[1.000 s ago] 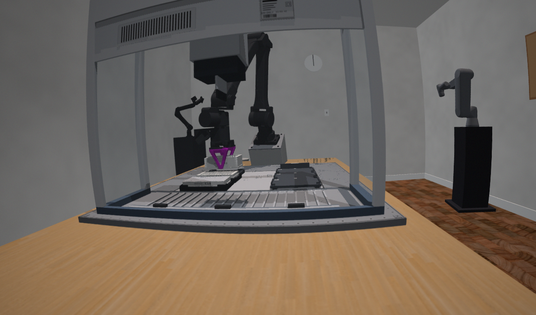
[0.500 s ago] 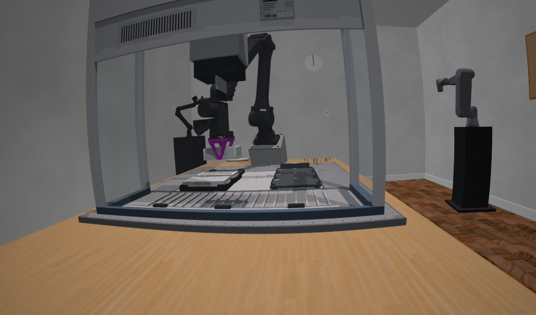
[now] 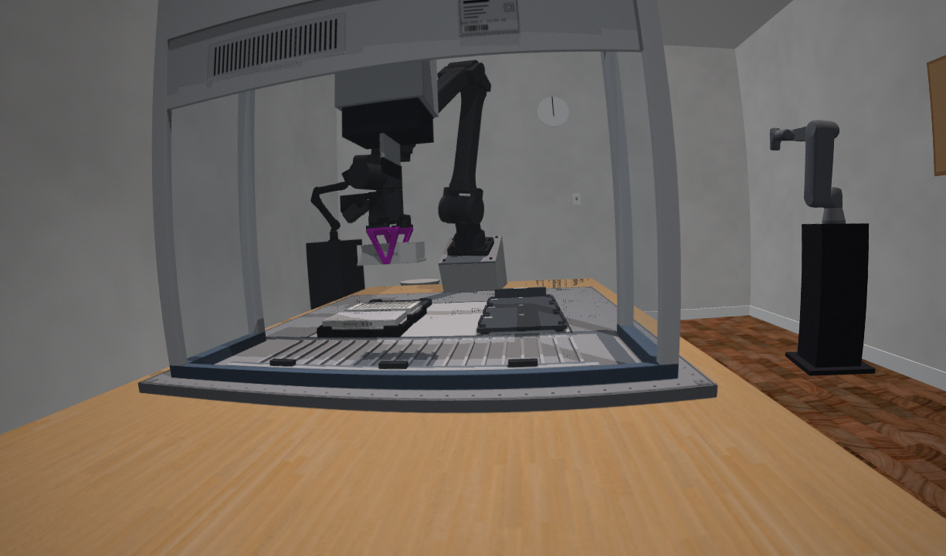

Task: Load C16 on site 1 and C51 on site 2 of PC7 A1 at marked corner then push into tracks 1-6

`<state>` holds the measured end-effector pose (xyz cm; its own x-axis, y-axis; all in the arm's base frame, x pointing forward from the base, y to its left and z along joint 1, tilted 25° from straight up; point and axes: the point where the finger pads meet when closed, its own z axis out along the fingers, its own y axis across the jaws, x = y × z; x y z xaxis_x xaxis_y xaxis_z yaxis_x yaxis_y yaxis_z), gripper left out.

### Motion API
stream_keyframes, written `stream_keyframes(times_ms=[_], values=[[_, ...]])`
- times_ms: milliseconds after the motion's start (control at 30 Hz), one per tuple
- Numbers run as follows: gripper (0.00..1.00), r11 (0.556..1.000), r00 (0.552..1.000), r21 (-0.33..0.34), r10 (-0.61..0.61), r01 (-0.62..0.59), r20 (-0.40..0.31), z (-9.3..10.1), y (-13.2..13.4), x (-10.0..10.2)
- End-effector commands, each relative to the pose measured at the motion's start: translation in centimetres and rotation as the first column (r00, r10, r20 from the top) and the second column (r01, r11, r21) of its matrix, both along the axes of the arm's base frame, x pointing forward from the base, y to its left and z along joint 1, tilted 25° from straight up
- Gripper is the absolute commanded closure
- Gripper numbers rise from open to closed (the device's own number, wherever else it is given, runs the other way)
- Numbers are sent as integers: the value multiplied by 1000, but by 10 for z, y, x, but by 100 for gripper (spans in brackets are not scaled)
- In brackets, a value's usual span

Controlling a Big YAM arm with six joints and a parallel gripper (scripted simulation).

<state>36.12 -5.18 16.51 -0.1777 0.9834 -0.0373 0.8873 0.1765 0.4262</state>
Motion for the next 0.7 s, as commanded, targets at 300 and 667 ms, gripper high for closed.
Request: stream_keyframes(times_ms=[300, 667], values=[[100, 1000, 998, -16, 18, -17, 57, 34, 31, 18], [100, 1000, 999, -9, 18, -18, 34, 32, 68, 25]])
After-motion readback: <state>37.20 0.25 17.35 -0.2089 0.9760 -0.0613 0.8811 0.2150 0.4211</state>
